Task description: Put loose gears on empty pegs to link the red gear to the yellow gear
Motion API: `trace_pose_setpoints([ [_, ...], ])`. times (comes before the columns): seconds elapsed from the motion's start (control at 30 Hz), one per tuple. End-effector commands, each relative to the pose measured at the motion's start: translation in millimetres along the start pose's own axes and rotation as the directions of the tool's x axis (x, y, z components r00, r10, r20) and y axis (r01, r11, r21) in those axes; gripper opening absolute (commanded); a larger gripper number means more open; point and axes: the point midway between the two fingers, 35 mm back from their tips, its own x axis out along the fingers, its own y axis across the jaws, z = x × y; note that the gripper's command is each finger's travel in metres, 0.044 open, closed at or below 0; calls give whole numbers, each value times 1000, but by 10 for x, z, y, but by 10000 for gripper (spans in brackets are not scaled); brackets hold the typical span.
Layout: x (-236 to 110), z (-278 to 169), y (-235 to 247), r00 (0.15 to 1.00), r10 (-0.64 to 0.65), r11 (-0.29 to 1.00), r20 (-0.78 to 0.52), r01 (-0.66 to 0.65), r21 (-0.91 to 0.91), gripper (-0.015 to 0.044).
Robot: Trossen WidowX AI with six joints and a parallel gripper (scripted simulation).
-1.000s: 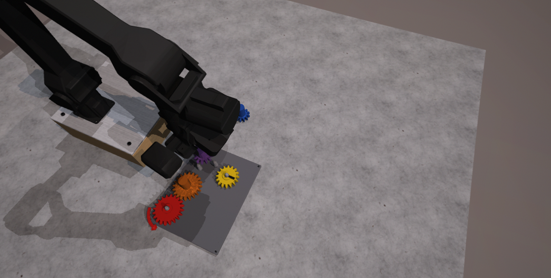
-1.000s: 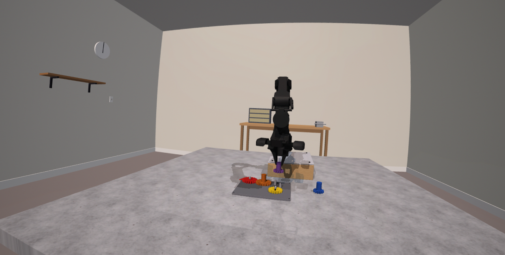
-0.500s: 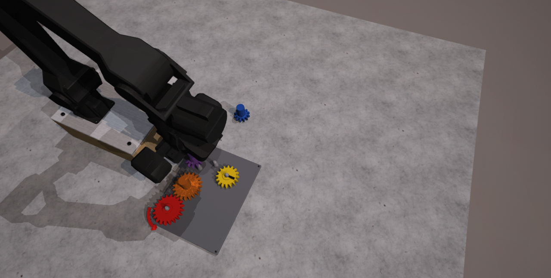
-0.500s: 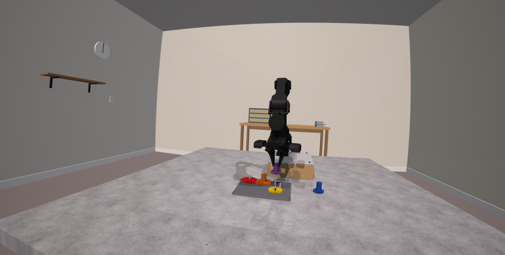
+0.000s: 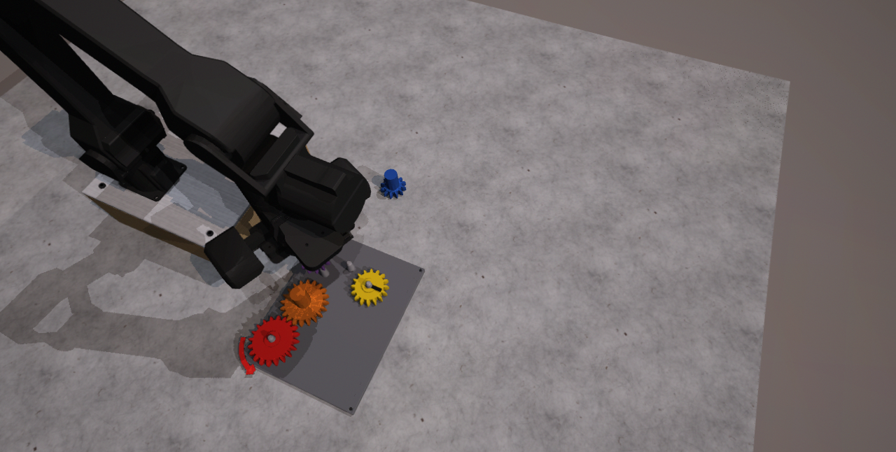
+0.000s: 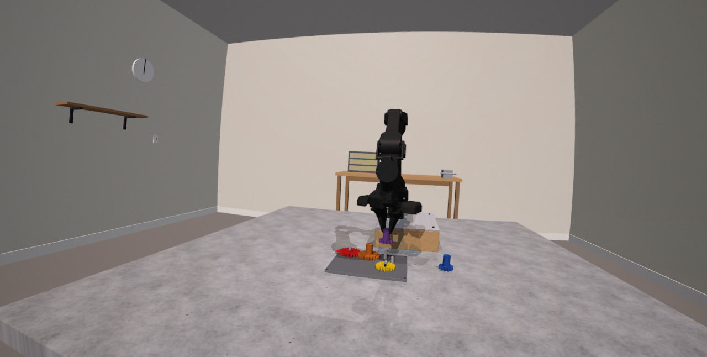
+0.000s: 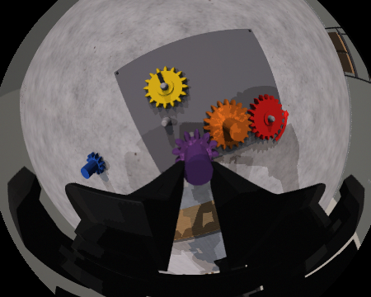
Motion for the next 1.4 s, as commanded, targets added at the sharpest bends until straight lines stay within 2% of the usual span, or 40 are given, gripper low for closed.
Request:
trace_pose_setpoints([
  [0.0, -1, 0, 12, 1000, 7, 994, 0, -7, 105, 0],
  [0.33, -2, 0, 15, 1000, 7, 923, 0, -6, 385, 0],
  [0.7, -3, 1, 18, 1000, 7, 759, 0, -5, 651, 0],
  [1.03, 11, 3, 21, 1000, 7, 745, 0, -5, 667, 0],
  [1.37, 139, -5, 18, 1000, 7, 839, 0, -5, 544, 0],
])
